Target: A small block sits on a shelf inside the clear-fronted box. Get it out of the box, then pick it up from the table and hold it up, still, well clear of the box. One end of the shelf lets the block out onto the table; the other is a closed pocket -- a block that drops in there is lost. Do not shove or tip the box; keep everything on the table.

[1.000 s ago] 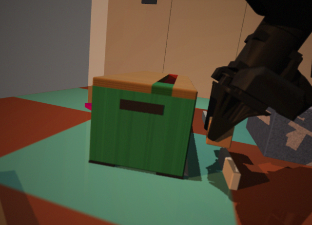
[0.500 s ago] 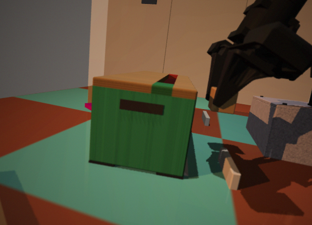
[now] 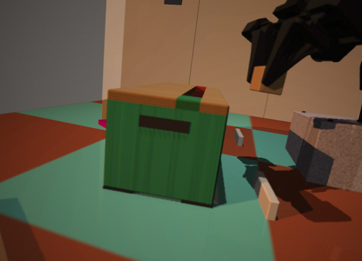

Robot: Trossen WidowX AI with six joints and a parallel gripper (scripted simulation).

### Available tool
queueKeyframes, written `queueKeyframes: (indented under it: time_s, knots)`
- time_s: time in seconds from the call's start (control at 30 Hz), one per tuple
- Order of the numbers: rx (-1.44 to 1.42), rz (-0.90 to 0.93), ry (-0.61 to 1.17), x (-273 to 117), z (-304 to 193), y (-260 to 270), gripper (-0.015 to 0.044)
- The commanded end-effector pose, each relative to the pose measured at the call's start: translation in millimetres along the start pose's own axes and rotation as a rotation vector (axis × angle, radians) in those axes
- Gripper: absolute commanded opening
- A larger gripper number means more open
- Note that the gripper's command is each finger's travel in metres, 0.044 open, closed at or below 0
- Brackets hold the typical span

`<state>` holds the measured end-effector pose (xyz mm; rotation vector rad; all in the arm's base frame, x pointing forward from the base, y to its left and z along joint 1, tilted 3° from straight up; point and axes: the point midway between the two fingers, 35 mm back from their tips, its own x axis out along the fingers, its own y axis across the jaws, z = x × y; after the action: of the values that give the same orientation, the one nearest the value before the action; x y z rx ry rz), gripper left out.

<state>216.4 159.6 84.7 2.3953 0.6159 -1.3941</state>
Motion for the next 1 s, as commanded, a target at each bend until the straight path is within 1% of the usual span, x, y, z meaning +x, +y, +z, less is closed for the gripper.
queueKeyframes:
  time_s: [0.0,0.1,0.97]
  knots:
    - [-0.042,-0.017,0.024,-13.0,0.0,5.1,0.0000]
    - [-0.061,-0.023,0.031,-17.8,0.8,7.1,0.0000]
    - [-0.061,-0.023,0.031,-17.8,0.8,7.1,0.0000]
